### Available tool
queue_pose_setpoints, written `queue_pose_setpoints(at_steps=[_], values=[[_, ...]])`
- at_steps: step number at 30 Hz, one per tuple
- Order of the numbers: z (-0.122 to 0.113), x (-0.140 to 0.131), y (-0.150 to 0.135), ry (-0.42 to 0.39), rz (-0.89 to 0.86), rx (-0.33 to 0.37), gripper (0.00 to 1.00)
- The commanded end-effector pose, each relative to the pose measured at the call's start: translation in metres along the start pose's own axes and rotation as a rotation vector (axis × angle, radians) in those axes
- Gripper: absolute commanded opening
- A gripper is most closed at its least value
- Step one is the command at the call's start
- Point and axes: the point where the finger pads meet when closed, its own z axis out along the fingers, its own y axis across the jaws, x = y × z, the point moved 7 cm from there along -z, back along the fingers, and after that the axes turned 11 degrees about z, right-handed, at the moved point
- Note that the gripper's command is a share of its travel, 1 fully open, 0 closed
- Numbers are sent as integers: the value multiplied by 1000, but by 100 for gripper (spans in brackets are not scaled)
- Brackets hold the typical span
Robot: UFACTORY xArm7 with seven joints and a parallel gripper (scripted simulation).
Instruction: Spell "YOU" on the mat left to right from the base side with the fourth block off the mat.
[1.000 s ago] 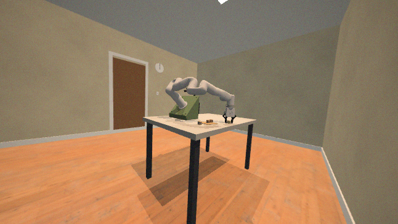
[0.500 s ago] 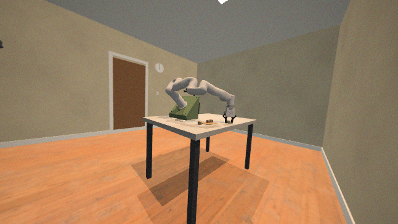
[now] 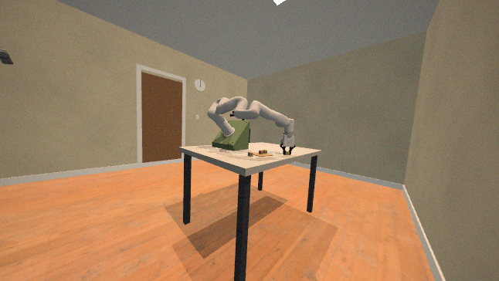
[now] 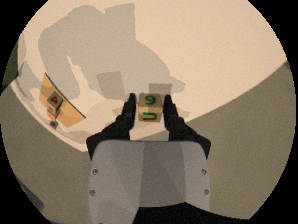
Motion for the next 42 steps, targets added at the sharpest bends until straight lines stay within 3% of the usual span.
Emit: queue_pose_setpoints(at_steps=[1,11,12,42], values=[[-3,0,1,0,1,-5,47],[-3,0,1,0,1,-5,47],[-3,0,1,0,1,-5,27],[-3,0,1,0,1,-5,27]])
